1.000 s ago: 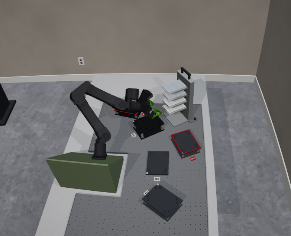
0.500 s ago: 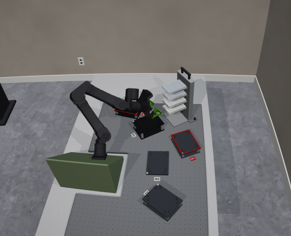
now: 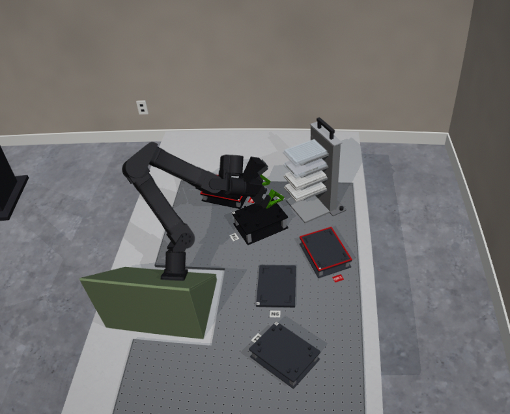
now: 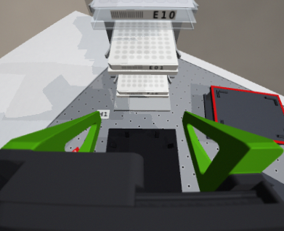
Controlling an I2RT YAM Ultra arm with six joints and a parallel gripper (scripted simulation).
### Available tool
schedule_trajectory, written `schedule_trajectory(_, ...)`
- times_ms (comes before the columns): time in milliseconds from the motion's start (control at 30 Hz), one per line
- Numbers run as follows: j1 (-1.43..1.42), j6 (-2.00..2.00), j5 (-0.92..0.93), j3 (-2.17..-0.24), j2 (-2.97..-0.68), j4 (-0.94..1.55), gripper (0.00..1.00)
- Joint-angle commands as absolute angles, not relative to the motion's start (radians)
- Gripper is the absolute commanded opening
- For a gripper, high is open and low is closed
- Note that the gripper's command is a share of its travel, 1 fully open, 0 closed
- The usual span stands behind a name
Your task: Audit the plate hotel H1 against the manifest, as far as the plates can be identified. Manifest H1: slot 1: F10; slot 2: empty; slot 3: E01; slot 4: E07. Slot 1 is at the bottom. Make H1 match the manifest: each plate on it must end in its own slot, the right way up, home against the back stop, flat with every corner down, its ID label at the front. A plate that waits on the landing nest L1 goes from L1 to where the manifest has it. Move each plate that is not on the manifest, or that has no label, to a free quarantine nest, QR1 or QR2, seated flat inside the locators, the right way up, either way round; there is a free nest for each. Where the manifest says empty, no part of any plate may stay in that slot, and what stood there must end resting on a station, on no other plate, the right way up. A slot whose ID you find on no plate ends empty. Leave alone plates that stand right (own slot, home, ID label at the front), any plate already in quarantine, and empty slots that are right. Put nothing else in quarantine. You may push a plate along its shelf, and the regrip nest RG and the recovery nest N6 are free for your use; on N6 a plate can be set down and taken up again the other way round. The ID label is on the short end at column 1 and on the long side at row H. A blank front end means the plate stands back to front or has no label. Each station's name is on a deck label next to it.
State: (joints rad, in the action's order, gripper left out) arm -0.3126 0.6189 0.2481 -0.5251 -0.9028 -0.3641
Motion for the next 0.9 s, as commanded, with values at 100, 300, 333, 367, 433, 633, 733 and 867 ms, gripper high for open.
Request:
schedule_trajectory(100,-0.312,0.619,0.237,-0.531,-0.901,-0.369,1.00)
schedule_trajectory(300,-0.312,0.619,0.237,-0.531,-0.901,-0.369,1.00)
schedule_trajectory(333,-0.312,0.619,0.237,-0.531,-0.901,-0.369,1.00)
schedule_trajectory(367,-0.312,0.619,0.237,-0.531,-0.901,-0.369,1.00)
schedule_trajectory(433,-0.312,0.619,0.237,-0.531,-0.901,-0.369,1.00)
schedule_trajectory(633,-0.312,0.619,0.237,-0.531,-0.901,-0.369,1.00)
schedule_trajectory(733,-0.314,0.620,0.234,-0.515,-0.878,-0.361,1.00)
schedule_trajectory(867,-0.317,0.620,0.231,-0.494,-0.846,-0.350,1.00)
